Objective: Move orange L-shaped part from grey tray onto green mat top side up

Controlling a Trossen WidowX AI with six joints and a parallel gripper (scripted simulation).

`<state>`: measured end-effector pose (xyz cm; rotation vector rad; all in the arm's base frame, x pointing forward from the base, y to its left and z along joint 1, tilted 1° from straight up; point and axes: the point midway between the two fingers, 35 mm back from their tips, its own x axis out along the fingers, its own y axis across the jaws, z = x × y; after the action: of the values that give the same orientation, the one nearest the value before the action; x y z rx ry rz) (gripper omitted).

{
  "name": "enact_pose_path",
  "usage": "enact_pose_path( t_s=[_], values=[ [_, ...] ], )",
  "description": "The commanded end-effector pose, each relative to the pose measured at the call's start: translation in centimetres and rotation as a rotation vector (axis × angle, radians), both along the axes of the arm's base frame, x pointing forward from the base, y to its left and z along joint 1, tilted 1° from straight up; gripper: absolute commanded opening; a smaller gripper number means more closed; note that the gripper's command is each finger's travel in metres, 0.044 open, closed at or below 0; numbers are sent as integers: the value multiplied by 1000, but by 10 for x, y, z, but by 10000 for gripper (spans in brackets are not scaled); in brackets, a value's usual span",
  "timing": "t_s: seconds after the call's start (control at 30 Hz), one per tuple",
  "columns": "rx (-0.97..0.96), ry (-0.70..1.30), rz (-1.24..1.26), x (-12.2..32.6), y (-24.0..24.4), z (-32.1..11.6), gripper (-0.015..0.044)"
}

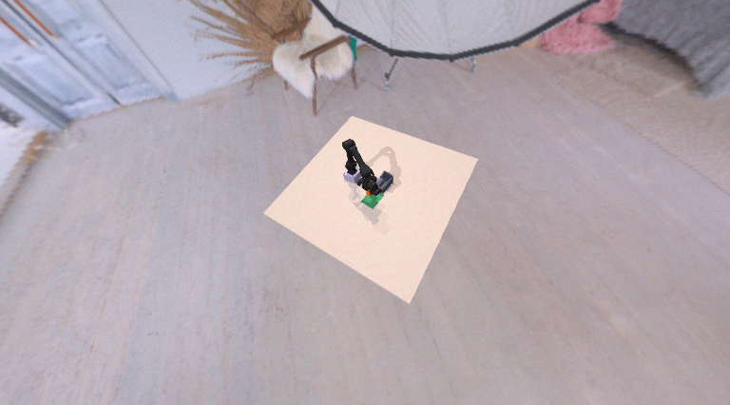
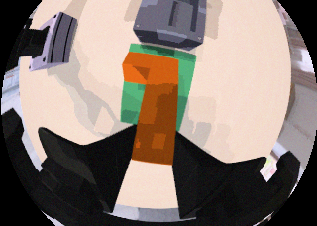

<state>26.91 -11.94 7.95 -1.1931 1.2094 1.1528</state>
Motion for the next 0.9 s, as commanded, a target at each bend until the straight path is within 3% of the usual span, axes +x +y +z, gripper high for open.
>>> enact_pose_path(
  t_s=[0.0, 0.87],
  values=[
    [1, 8, 4, -1, 0, -9, 0],
    [1, 8, 4, -1, 0, -42, 0]
  ],
)
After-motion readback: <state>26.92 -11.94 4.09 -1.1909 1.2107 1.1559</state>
